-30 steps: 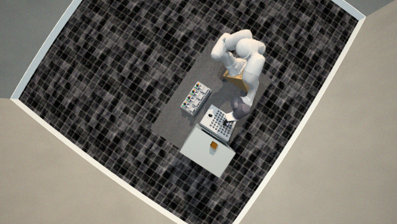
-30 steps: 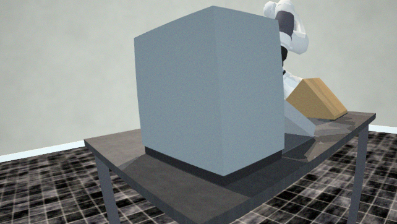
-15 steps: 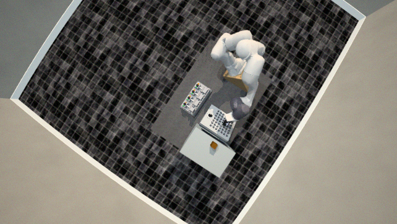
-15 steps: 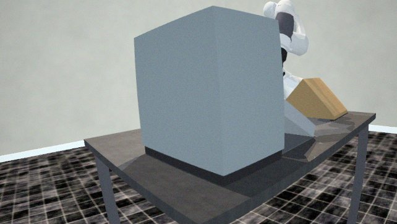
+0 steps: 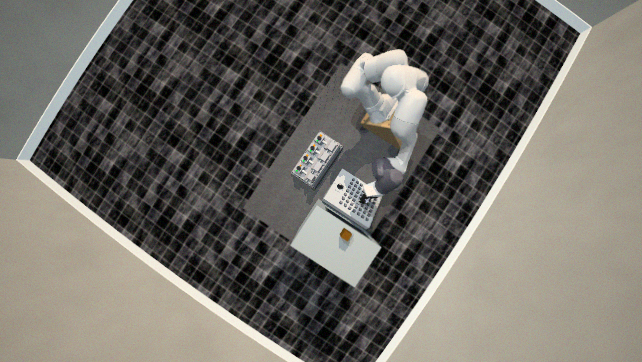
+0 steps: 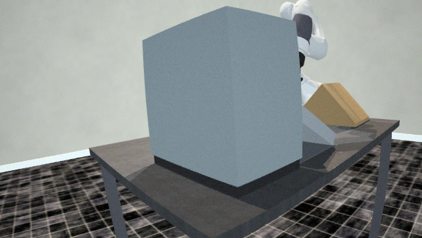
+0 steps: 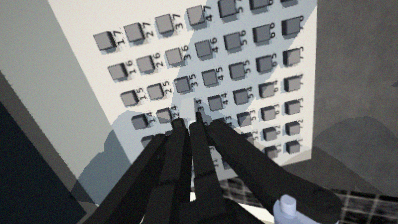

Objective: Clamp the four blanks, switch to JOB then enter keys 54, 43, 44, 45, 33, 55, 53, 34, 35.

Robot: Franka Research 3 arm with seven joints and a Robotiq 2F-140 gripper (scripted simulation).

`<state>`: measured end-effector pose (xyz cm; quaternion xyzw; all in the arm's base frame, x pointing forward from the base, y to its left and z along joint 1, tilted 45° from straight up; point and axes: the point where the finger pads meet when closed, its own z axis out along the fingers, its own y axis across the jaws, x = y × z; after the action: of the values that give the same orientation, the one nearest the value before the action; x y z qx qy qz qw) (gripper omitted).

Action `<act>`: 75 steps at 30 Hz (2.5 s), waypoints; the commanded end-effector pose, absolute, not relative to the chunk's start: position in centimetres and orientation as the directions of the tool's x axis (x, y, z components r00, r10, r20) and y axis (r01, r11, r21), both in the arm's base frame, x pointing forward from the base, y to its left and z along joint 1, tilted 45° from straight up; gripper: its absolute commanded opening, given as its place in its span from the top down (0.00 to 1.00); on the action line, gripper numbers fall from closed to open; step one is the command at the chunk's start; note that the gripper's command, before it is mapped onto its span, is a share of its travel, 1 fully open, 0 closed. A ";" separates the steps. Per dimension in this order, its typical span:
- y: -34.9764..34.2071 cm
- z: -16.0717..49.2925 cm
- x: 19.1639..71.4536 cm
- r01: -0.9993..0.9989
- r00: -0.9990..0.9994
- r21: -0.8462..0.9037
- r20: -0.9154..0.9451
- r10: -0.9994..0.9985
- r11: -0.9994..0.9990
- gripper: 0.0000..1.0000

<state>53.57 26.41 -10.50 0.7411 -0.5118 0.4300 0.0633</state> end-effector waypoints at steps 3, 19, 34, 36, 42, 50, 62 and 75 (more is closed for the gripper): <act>26.5 -10.7 53.7 -0.809 0.114 -0.344 0.703 -0.702 -0.476 1.00; 26.5 -10.7 53.7 -0.809 0.114 -0.344 0.703 -0.702 -0.476 1.00; 26.6 -10.5 53.6 -0.809 0.114 -0.344 0.703 -0.702 -0.476 1.00; 26.7 -10.4 53.5 -0.809 0.114 -0.344 0.703 -0.702 -0.476 1.00; 27.1 -9.9 53.0 -0.809 0.114 -0.344 0.703 -0.702 -0.476 1.00; 27.8 -9.1 52.3 -0.809 0.114 -0.344 0.703 -0.702 -0.476 1.00; 28.4 -8.4 51.6 -0.809 0.114 -0.344 0.703 -0.702 -0.476 1.00; 27.1 -7.1 51.8 -0.809 0.114 -0.344 0.703 -0.702 -0.476 1.00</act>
<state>51.60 27.50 -7.82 0.7408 -0.5122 0.4300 0.0631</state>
